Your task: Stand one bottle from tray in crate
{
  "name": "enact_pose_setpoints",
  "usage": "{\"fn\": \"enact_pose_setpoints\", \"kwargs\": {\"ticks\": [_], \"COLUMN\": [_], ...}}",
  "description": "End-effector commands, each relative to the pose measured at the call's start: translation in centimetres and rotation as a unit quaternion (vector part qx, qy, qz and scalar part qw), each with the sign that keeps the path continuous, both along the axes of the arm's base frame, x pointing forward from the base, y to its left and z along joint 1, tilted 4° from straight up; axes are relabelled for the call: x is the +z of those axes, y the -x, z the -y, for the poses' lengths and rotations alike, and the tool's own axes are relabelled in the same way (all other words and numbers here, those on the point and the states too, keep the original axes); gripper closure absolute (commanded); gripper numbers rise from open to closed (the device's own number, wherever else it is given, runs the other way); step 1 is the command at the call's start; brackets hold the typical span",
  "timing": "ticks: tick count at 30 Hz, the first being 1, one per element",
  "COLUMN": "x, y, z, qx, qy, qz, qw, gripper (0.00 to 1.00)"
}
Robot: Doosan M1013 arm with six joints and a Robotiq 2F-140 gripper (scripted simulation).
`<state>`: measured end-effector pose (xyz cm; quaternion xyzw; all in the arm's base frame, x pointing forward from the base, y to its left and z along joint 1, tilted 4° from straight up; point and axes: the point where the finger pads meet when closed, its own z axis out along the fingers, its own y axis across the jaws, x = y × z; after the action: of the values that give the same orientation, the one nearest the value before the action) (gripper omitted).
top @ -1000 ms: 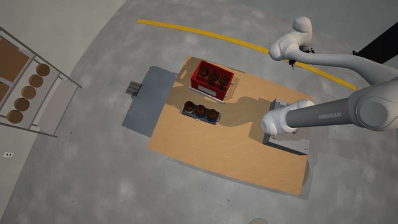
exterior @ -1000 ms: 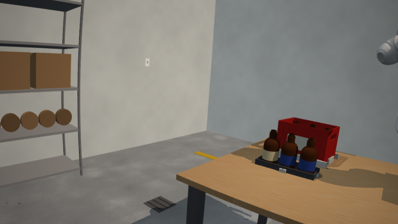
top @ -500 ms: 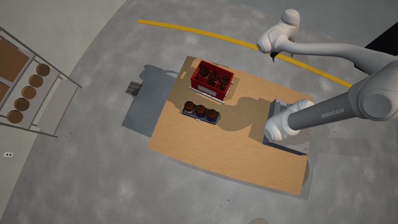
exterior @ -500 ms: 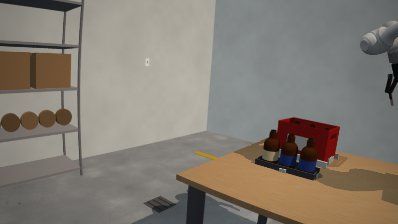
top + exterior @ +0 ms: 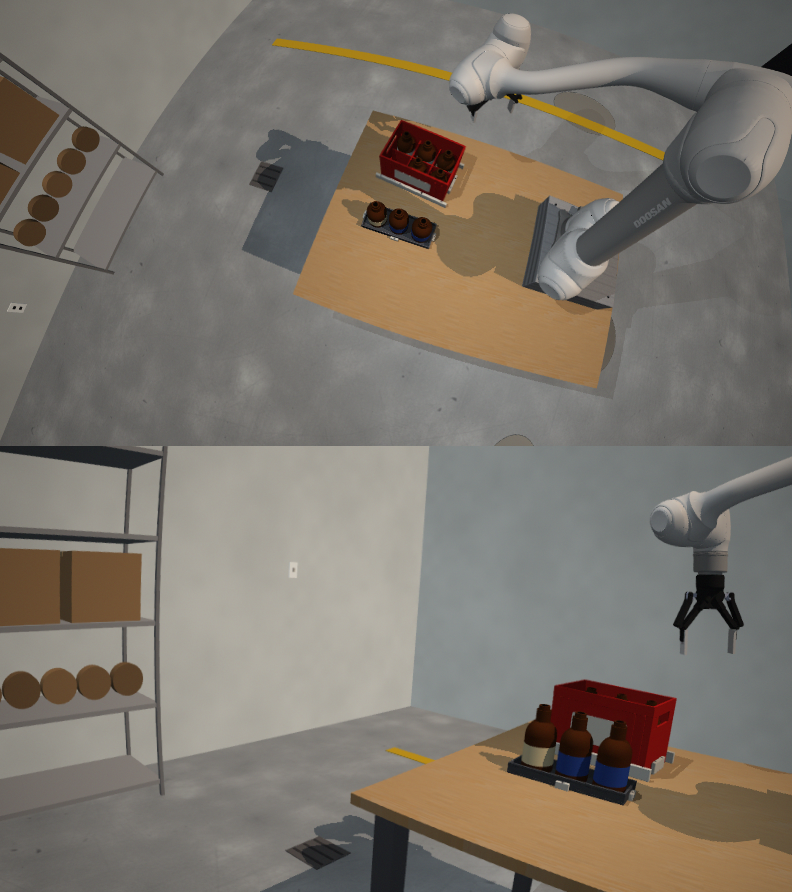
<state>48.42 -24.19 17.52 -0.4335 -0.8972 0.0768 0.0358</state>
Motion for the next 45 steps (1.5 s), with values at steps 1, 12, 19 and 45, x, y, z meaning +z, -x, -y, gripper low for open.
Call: {"fn": "enact_pose_setpoints", "kwargs": {"ticks": [1, 12, 19, 45], "x": [-1.9, -6.2, -6.2, -6.2], "y": [-6.0, -18.5, -18.5, -18.5], "z": [-3.2, -12.4, -12.4, -12.4], "qx": [0.010, 0.024, 0.024, 0.024], "qy": [-0.013, -0.033, -0.033, -0.033], "qz": [0.018, 0.039, 0.039, 0.039], "qw": [1.000, 0.998, 0.998, 0.998], "gripper": [0.00, 0.00, 1.00, 1.00]}}
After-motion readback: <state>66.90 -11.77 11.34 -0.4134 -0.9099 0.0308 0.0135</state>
